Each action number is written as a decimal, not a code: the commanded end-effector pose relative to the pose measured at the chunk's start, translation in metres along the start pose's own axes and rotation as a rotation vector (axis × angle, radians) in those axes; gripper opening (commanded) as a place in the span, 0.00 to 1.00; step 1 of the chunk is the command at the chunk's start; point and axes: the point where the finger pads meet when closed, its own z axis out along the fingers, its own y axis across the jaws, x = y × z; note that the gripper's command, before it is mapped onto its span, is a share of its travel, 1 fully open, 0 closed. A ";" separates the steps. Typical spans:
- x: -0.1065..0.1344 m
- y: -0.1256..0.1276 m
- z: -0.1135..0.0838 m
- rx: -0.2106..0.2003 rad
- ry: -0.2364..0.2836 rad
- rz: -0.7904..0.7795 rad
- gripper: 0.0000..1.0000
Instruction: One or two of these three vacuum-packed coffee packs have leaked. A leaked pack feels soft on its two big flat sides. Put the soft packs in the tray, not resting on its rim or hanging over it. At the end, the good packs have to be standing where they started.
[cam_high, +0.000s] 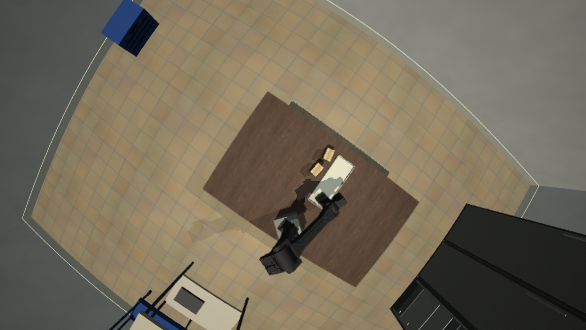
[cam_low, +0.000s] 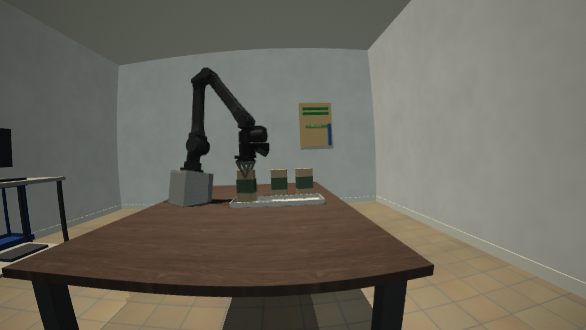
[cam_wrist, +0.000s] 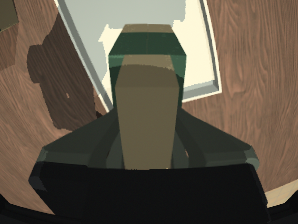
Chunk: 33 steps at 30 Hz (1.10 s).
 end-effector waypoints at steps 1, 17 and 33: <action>-0.009 0.001 -0.001 0.003 -0.025 0.003 0.24; -0.009 0.001 -0.001 0.003 -0.025 0.003 0.77; -0.009 0.001 -0.001 0.003 -0.025 0.002 0.77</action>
